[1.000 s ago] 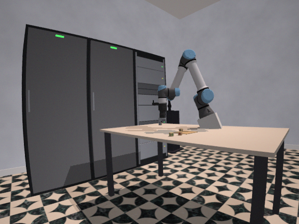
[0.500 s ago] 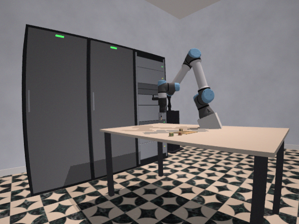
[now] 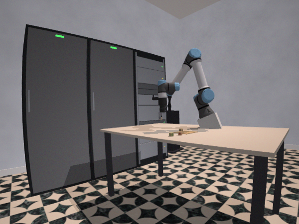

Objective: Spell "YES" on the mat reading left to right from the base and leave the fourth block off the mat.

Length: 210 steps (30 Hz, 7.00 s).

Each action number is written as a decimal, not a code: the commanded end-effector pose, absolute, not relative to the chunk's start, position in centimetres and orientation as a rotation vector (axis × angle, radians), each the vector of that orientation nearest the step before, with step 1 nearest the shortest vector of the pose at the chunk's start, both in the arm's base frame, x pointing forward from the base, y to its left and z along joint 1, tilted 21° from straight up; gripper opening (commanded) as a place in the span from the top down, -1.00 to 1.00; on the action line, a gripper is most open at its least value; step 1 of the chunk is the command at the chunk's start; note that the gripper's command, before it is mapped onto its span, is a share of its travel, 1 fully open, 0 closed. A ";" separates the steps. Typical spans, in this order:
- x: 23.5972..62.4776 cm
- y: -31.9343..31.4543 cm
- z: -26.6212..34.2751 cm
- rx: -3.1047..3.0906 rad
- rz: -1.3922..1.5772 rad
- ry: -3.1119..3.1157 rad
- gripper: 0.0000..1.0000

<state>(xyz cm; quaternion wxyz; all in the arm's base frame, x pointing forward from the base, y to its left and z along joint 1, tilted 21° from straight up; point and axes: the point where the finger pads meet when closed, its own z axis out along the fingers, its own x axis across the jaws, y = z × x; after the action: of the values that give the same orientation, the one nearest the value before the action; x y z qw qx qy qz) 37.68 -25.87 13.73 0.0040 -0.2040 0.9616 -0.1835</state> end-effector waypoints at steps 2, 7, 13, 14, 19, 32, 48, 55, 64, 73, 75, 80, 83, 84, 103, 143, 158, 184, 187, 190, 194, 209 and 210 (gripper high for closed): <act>37.8 -25.8 13.8 -0.655 -0.577 3.011 0.01; 37.9 -25.6 13.7 -0.683 -0.577 3.008 0.01; 38.1 -25.4 13.5 -0.744 -0.575 3.003 0.01; 38.1 -25.3 13.5 -0.760 -0.575 3.001 0.01; 38.4 -24.8 13.3 -0.865 -0.575 2.985 0.01; 39.6 -23.1 12.7 -1.235 -0.567 2.901 0.01; 40.9 -20.6 11.8 -1.730 -0.546 2.707 0.01; 41.4 -19.3 11.4 -1.950 -0.532 2.588 0.01; 41.9 -17.8 10.8 -2.200 -0.510 2.422 0.01; 42.3 -16.2 10.3 -2.454 -0.482 2.215 0.01; 42.3 -16.0 10.2 -2.481 -0.479 2.190 0.01; 42.4 -15.0 9.8 -2.622 -0.458 2.050 0.01; 42.5 -14.5 9.6 -2.696 -0.447 1.970 0.01; 42.5 -14.3 9.6 -2.720 -0.443 1.942 0.01; 42.6 -11.1 8.4 -3.108 -0.359 1.379 0.01; 41.5 -5.3 6.4 -3.480 -0.138 0.008 0.01; 40.8 -3.4 5.7 -3.445 -0.035 -0.581 0.01; 39.6 -0.9 4.8 -3.162 0.133 -1.479 0.01; 39.5 -0.6 4.7 -3.109 0.154 -1.581 0.01; 39.4 -0.4 4.7 -3.053 0.174 -1.682 0.01; 39.2 -0.1 4.6 -2.993 0.194 -1.779 0.01; 38.8 1.0 4.2 -2.685 0.281 -2.184 0.01; 38.8 1.0 4.2 -2.669 0.285 -2.202 0.01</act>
<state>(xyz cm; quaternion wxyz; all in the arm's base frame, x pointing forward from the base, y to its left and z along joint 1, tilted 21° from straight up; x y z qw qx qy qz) 38.98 0.73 4.44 0.1675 0.7852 0.5917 -0.0723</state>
